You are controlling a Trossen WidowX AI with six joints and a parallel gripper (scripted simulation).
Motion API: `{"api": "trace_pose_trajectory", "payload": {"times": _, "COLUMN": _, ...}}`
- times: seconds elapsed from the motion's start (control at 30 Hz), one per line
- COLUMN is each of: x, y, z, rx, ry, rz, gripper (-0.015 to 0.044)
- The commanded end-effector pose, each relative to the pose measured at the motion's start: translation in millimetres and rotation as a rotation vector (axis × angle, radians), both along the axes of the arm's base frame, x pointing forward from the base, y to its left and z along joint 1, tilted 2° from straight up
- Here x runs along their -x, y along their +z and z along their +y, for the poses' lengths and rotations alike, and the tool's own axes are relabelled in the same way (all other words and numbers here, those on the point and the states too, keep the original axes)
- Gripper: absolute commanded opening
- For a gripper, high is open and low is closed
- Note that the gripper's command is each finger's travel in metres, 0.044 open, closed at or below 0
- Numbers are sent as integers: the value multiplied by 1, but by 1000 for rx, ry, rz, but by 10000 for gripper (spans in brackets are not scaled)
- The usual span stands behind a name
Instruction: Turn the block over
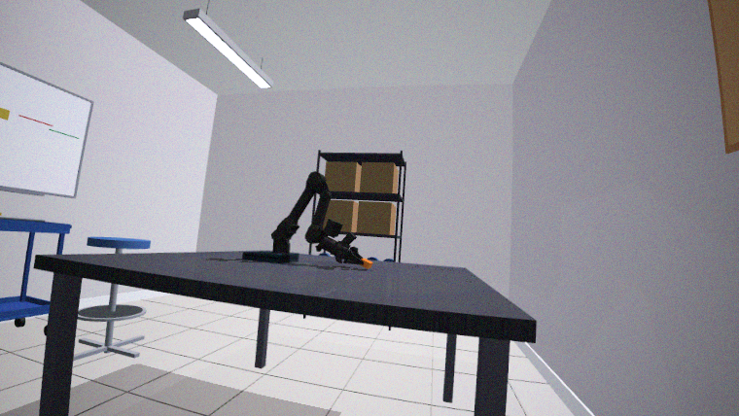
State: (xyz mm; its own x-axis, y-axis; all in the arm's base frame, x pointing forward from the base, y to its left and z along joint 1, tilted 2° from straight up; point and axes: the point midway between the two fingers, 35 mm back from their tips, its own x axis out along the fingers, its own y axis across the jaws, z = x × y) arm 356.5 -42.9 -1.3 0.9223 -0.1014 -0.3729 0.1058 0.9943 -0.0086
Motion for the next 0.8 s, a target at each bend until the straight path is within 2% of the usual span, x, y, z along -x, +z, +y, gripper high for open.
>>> {"api": "trace_pose_trajectory", "payload": {"times": 0.0, "x": 0, "y": 1, "z": 1, "rx": 2, "ry": 5, "rz": -4, "gripper": 315}}
{"api": "trace_pose_trajectory", "payload": {"times": 0.17, "x": 0, "y": 1, "z": 1, "rx": 2, "ry": 5, "rz": -4, "gripper": 440}}
{"api": "trace_pose_trajectory", "payload": {"times": 0.77, "x": 0, "y": 1, "z": 1, "rx": 2, "ry": 5, "rz": -4, "gripper": 440}}
